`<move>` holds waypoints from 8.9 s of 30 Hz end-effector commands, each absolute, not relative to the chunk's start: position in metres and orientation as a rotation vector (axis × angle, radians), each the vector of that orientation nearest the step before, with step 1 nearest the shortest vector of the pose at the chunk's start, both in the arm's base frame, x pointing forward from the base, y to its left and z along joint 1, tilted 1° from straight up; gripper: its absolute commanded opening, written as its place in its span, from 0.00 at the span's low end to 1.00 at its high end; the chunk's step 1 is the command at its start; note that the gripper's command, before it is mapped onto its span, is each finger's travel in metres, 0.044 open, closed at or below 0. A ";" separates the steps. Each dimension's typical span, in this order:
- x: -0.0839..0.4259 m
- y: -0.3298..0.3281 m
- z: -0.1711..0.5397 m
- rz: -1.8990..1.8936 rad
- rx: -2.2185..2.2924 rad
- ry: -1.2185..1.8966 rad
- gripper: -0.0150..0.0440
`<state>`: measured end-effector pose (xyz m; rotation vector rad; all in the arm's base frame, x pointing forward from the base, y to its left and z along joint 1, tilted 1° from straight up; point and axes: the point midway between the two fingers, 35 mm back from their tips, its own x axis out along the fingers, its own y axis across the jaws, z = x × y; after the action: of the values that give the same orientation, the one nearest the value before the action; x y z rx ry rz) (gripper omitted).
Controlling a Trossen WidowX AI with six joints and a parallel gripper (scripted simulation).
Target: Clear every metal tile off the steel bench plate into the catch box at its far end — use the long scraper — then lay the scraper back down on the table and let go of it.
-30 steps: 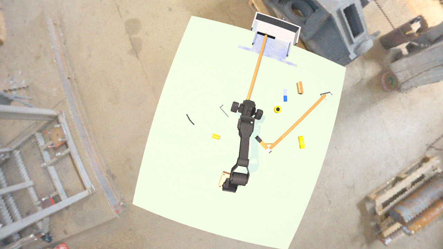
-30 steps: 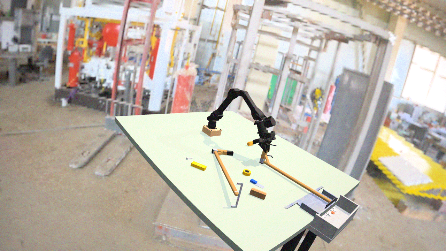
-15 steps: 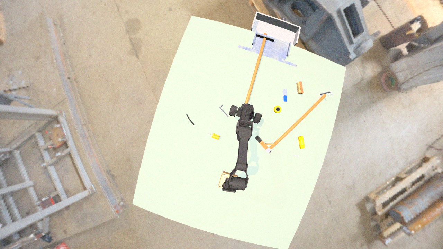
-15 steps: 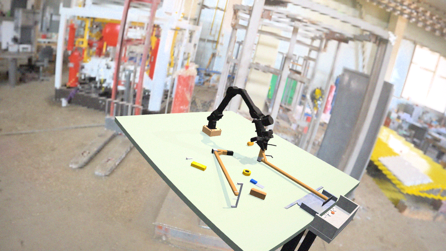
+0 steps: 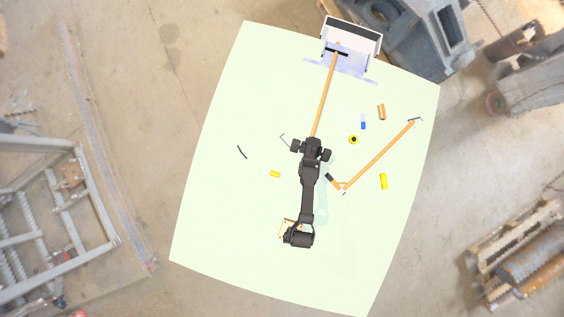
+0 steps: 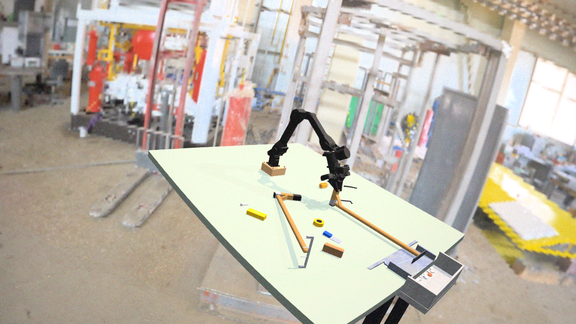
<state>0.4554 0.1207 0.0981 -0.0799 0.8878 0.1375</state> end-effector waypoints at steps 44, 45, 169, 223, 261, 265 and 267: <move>0.384 0.113 0.107 0.139 -0.076 0.860 0.25; 0.383 0.113 0.107 0.139 -0.076 0.860 0.25; 0.376 0.055 0.089 0.119 -0.076 0.870 0.25; 0.463 0.068 0.100 0.119 -0.076 0.862 0.25; 0.520 0.077 0.100 0.119 -0.075 0.857 0.25; 0.516 0.076 0.097 0.115 -0.076 0.871 0.25; 0.516 0.076 0.097 0.115 -0.076 0.871 0.25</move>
<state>0.5167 0.0762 0.0966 -0.0757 0.8708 0.1146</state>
